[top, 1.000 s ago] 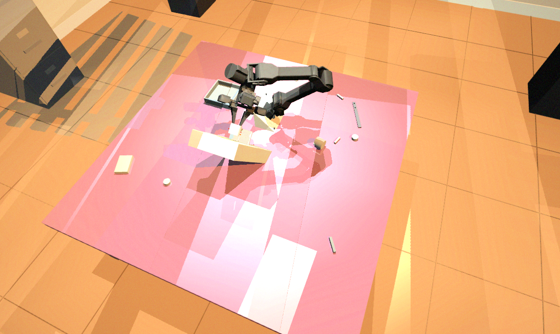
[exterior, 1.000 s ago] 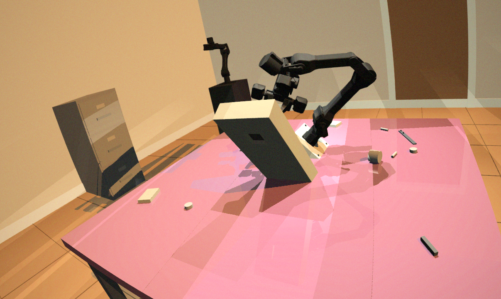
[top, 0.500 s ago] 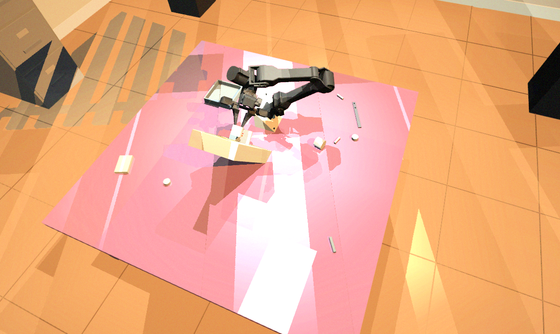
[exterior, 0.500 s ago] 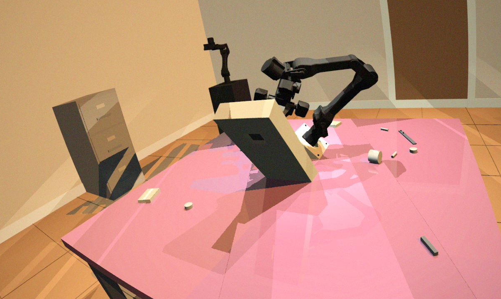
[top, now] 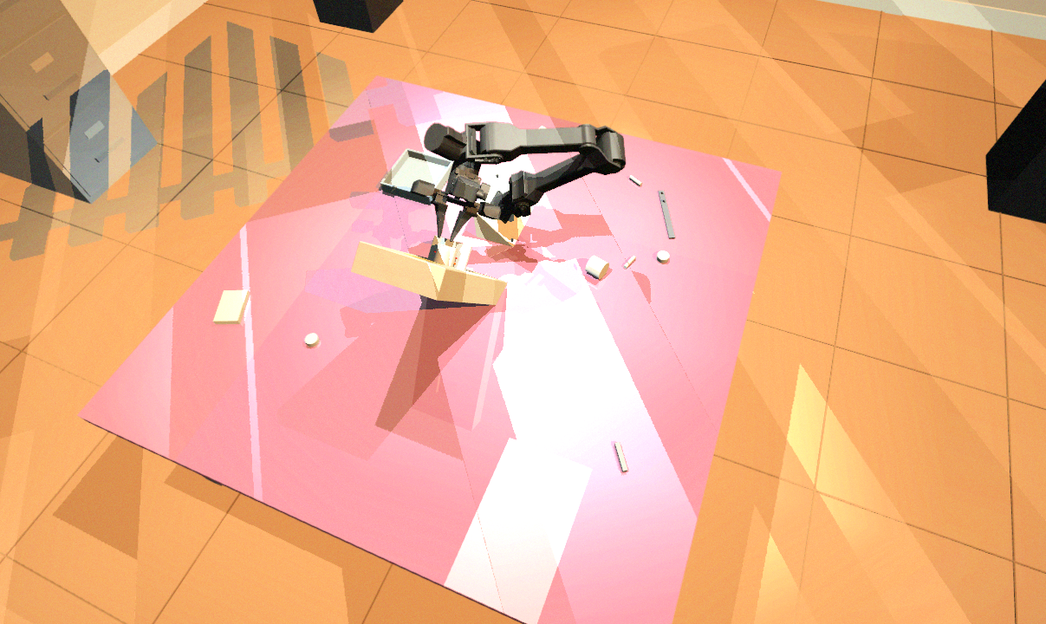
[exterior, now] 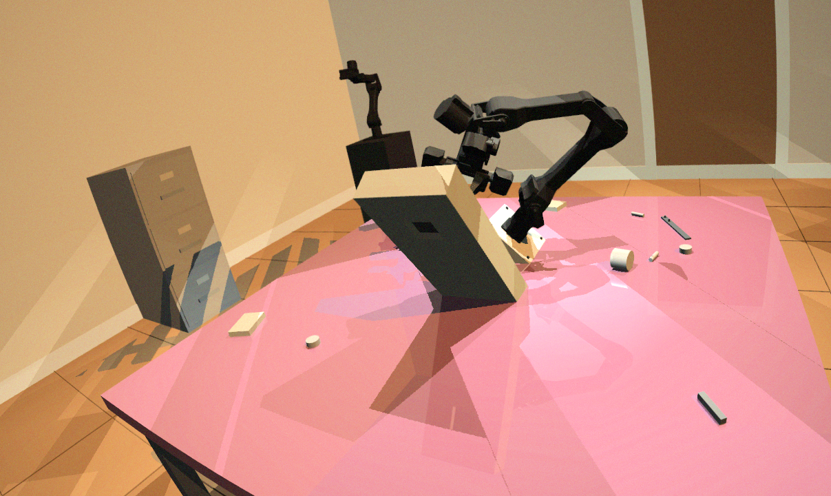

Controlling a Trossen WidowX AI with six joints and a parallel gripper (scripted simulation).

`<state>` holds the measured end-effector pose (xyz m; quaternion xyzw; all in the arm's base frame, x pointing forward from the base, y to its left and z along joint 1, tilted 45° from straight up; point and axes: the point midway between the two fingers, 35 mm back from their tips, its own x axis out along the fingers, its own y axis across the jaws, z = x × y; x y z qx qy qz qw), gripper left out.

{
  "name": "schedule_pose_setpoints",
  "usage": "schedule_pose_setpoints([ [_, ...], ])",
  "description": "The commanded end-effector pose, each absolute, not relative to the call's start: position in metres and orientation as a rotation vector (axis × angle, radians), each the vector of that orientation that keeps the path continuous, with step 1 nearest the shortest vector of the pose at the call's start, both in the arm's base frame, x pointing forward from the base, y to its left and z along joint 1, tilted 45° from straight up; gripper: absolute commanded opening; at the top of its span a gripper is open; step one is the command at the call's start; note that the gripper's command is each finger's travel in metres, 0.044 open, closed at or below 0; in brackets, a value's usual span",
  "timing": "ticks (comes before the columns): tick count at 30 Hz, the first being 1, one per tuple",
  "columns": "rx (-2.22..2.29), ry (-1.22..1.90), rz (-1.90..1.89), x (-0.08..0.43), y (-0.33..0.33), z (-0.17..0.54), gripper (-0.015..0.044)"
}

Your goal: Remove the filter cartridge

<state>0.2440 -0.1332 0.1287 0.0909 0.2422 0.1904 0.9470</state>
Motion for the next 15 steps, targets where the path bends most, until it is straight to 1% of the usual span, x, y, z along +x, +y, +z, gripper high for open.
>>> schedule_pose_setpoints([
  [1, 0.173, 0.481, 0.385, 0.25, -0.142, 0.139, 0.0113],
  [6, 0.172, 0.481, 0.385, 0.276, -0.175, 0.172, 0.0113],
  [10, 0.172, 0.481, 0.385, 0.279, -0.179, 0.177, 0.0113],
  [15, 0.166, 0.483, 0.384, 0.278, -0.202, 0.198, 0.0244],
])
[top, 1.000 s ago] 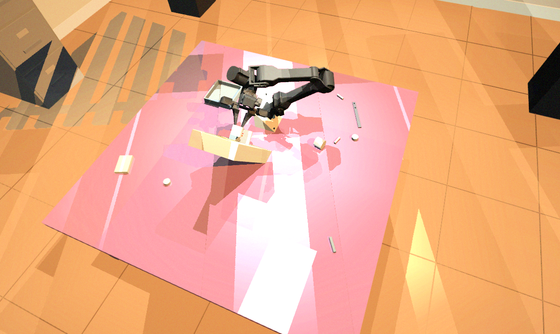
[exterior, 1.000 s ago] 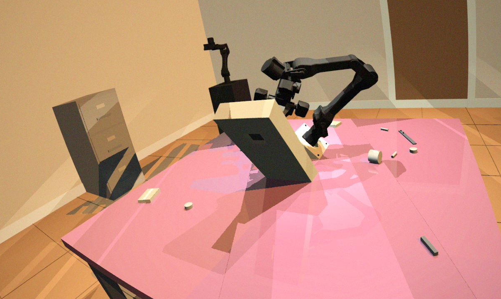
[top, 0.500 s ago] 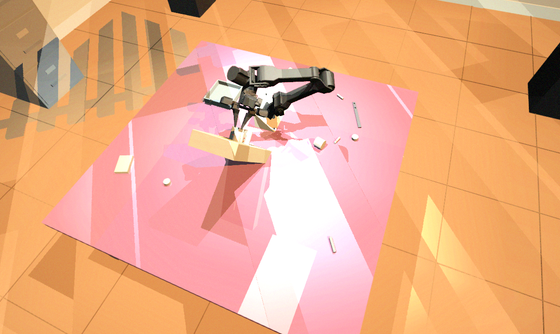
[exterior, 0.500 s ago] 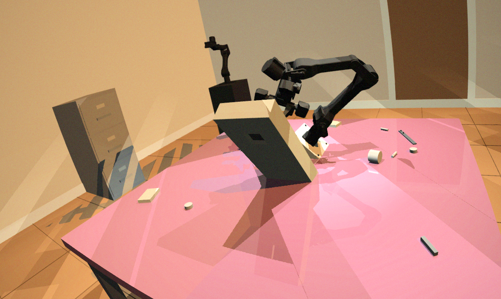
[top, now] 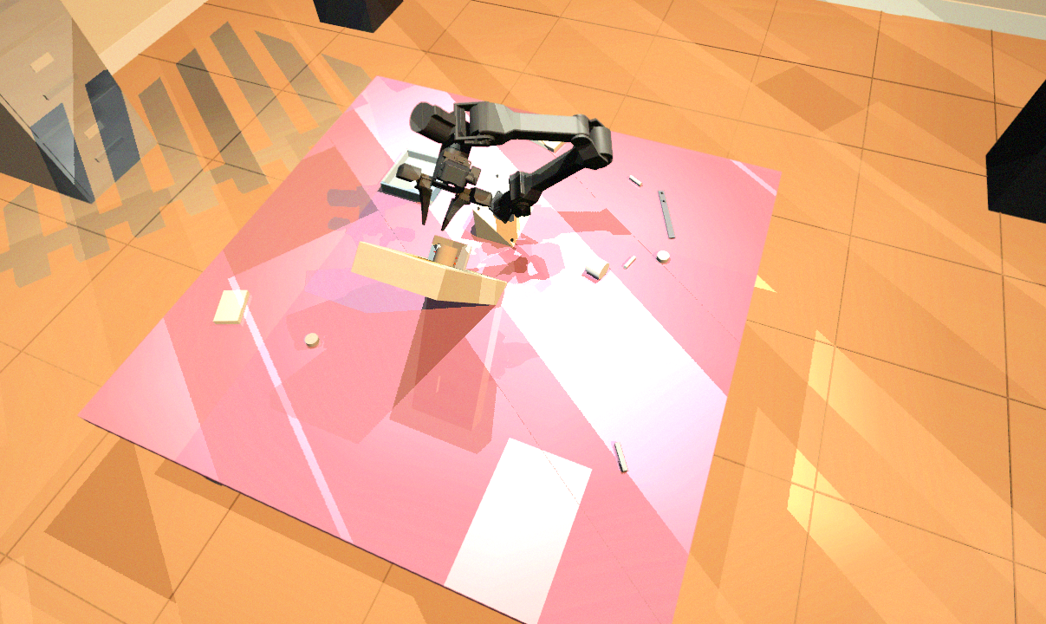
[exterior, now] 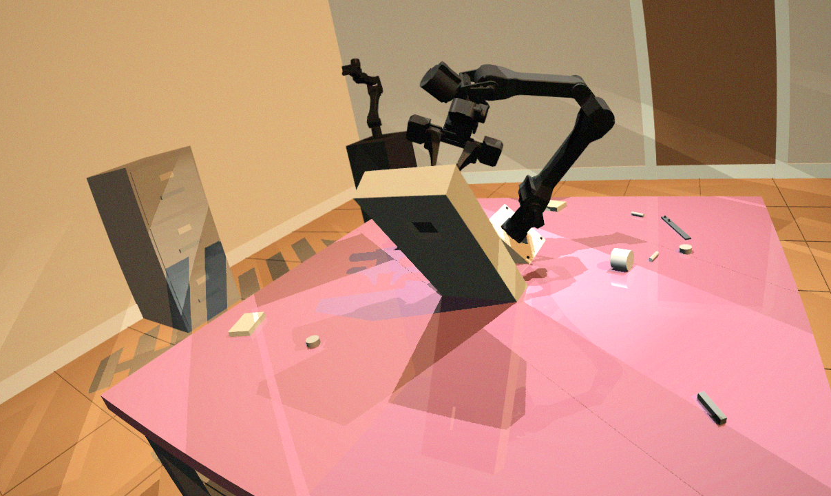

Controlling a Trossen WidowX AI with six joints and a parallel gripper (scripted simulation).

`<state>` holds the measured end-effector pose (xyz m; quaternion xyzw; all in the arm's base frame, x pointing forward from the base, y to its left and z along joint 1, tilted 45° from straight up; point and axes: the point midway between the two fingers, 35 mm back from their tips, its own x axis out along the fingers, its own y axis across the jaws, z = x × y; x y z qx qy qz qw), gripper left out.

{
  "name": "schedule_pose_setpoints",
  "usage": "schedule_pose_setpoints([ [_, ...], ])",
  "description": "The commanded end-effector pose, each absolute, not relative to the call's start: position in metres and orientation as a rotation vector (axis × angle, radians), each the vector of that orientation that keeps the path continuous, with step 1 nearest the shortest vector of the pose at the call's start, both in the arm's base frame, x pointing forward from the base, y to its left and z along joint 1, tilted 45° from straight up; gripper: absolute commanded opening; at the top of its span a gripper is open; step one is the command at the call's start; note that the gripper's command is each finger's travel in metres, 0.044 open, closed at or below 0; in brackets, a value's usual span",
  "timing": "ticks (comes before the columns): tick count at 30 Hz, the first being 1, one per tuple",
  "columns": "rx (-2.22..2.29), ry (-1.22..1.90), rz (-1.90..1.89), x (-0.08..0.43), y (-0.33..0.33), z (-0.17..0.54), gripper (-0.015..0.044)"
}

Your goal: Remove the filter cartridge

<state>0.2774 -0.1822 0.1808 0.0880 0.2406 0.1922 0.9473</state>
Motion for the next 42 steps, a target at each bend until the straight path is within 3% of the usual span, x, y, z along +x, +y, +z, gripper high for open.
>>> schedule_pose_setpoints([
  [1, 0.165, 0.483, 0.383, 0.277, -0.208, 0.204, 0.027],
  [8, 0.161, 0.48, 0.382, 0.273, -0.228, 0.226, 0.044],
  [13, 0.446, 0.726, 0.401, 0.261, -0.187, 0.18, 0.0309],
  [14, 0.522, 0.801, 0.403, 0.256, -0.175, 0.168, 0.0305],
  [18, 0.699, 0.998, 0.401, 0.238, -0.143, 0.142, 0.0305],
  [42, 0.698, 0.998, 0.399, 0.253, -0.127, 0.124, 0.0305],
])
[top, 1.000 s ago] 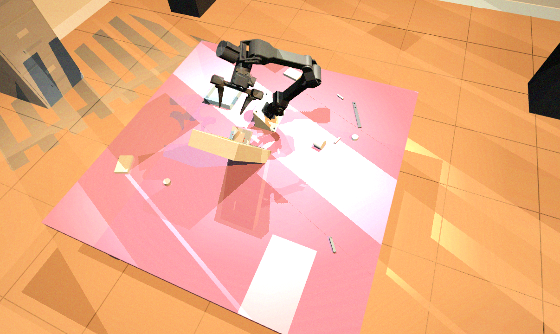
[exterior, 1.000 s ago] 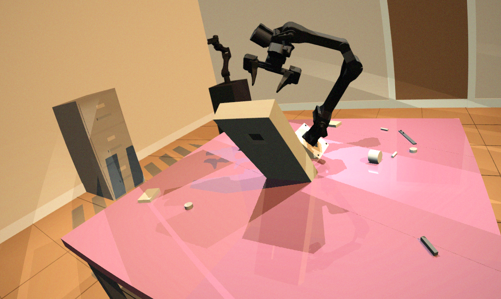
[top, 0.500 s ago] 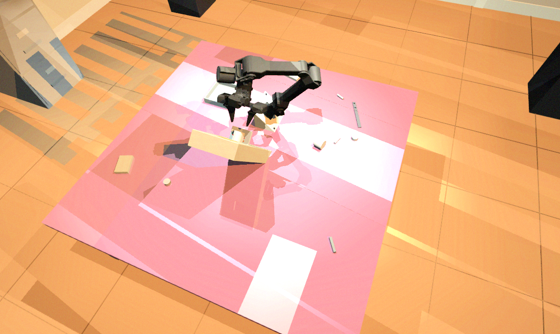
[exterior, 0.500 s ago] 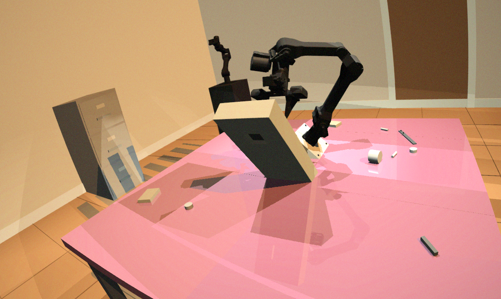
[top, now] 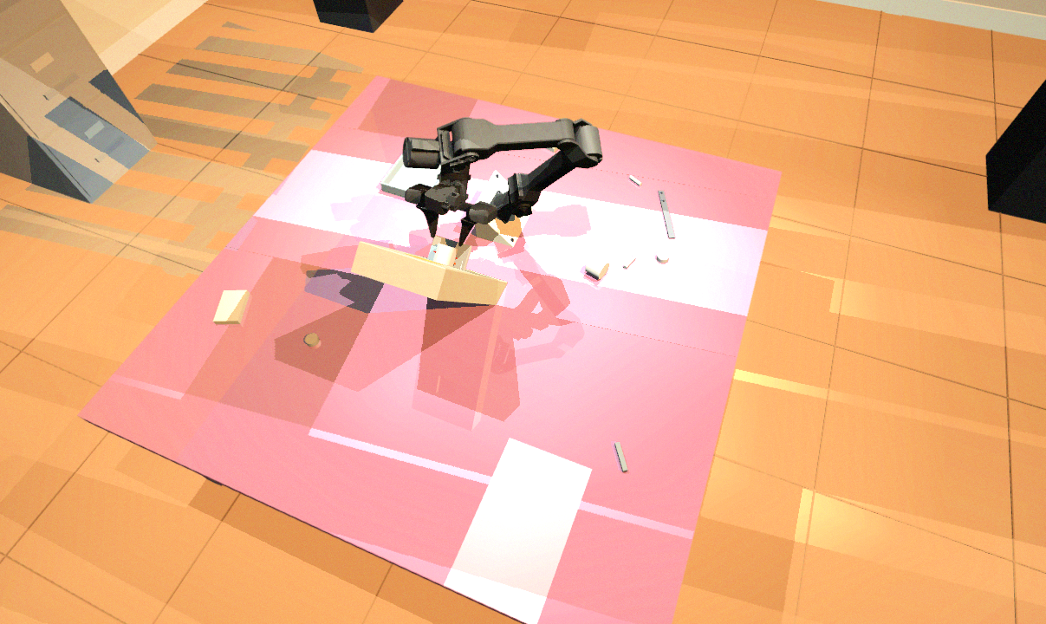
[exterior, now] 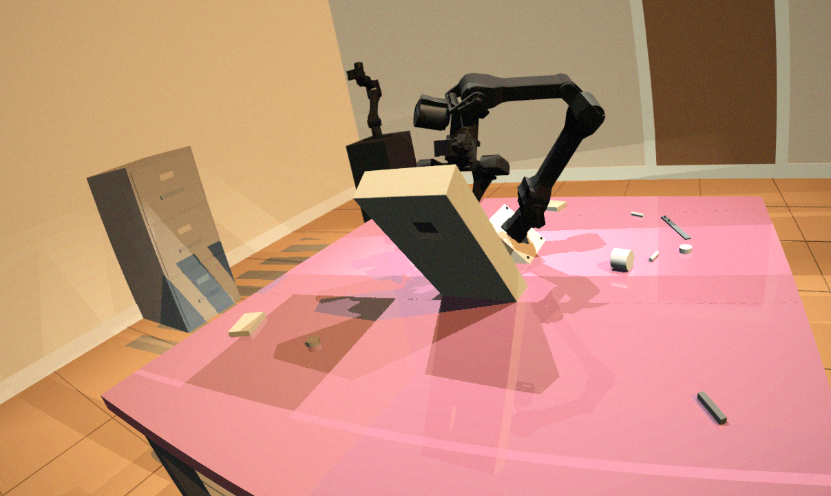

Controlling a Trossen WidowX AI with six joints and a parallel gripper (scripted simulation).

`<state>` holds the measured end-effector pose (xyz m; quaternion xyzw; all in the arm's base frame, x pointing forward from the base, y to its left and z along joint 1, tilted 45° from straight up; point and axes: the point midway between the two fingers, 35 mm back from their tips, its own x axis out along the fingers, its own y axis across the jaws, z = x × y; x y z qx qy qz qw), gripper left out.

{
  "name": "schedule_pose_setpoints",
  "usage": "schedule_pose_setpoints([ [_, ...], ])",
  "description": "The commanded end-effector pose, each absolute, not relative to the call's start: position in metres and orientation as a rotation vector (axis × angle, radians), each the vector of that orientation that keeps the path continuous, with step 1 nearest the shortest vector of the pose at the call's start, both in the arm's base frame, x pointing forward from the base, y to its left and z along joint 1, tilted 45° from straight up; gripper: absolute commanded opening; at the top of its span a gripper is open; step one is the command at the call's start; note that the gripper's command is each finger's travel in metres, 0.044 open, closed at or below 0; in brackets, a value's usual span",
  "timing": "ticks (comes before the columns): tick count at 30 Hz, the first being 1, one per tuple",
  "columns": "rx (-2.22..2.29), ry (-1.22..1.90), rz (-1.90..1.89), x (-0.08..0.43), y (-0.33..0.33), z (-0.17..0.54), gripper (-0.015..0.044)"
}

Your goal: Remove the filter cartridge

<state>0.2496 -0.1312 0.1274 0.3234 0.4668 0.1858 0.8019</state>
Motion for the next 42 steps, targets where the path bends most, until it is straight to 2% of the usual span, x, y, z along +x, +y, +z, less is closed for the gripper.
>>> schedule_pose_setpoints([
  [1, 0.698, 0.998, 0.399, 0.254, -0.126, 0.123, 0.0305],
  [15, 0.699, 0.996, 0.402, 0.263, -0.112, 0.112, 0.0305],
  [17, 0.694, 0.999, 0.401, 0.261, -0.116, 0.113, 0.0252],
  [28, 0.694, 0.999, 0.401, 0.261, -0.116, 0.113, 0.0179],
  [35, 0.695, 0.999, 0.401, 0.266, -0.12, 0.118, 0.0],
  [42, 0.697, 0.999, 0.401, 0.275, -0.13, 0.128, 0.0],
])
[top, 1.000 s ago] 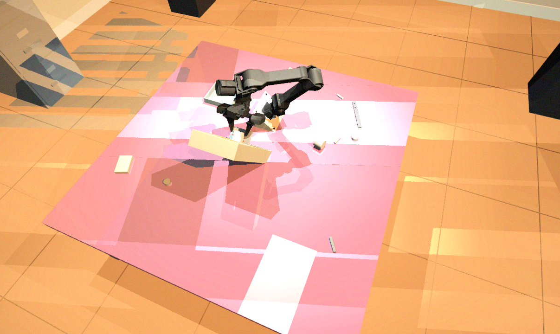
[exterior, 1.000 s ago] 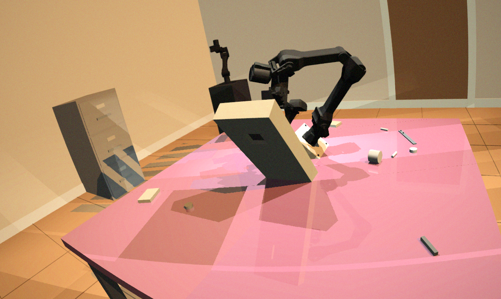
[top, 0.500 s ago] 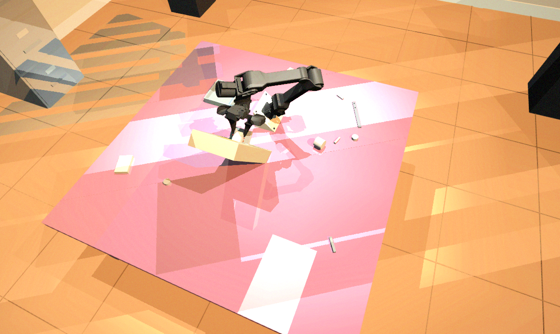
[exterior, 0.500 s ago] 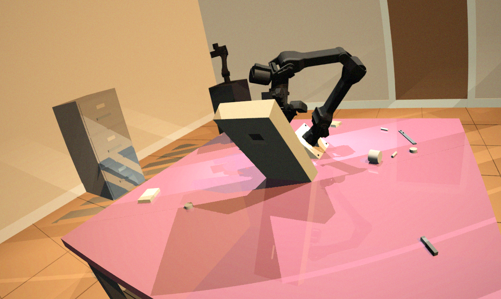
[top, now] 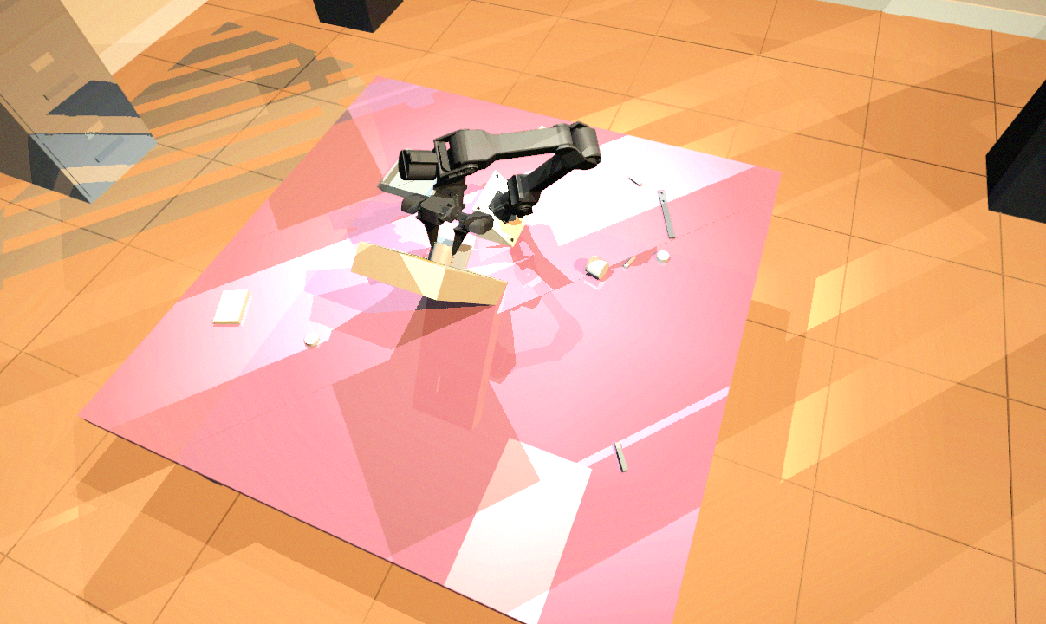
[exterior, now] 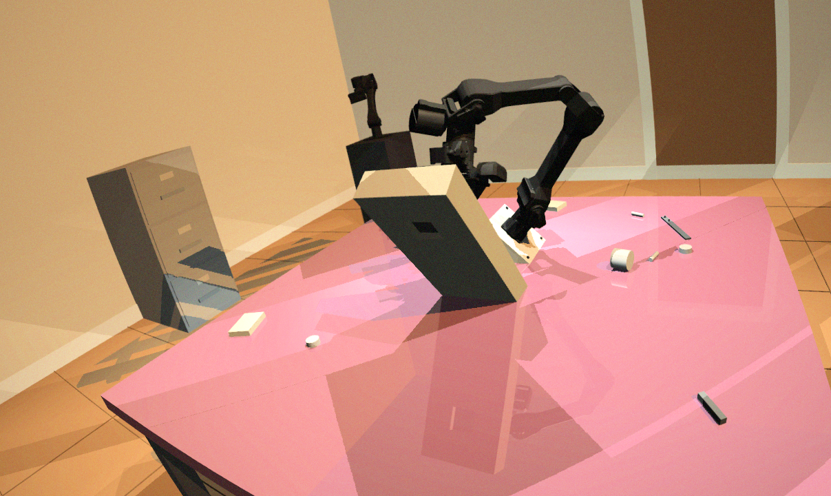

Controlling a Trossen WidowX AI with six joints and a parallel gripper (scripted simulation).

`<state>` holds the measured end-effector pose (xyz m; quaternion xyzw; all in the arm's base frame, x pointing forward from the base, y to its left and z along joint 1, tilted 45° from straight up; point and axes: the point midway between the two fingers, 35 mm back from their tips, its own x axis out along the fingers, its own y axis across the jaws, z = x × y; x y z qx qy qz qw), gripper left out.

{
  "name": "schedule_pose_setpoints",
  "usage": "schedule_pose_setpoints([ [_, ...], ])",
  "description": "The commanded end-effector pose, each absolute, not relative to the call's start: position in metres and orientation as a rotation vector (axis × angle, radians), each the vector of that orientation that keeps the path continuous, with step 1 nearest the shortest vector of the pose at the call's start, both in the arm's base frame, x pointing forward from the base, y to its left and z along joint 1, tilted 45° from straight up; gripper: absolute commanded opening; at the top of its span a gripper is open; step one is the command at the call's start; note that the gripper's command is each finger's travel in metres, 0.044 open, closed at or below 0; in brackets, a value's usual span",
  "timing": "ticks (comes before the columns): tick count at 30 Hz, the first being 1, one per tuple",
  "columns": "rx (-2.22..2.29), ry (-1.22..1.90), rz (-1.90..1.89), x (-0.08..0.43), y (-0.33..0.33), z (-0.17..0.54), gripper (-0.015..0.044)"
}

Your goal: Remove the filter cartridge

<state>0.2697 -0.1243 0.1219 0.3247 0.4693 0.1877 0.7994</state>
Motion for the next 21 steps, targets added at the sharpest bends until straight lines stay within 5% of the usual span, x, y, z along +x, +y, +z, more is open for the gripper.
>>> schedule_pose_setpoints([
  [1, 0.7, 0.999, 0.396, 0.274, -0.132, 0.13, 0.0],
  [21, 0.784, 0.987, 0.279, 0.232, -0.188, 0.18, 0.0],
])
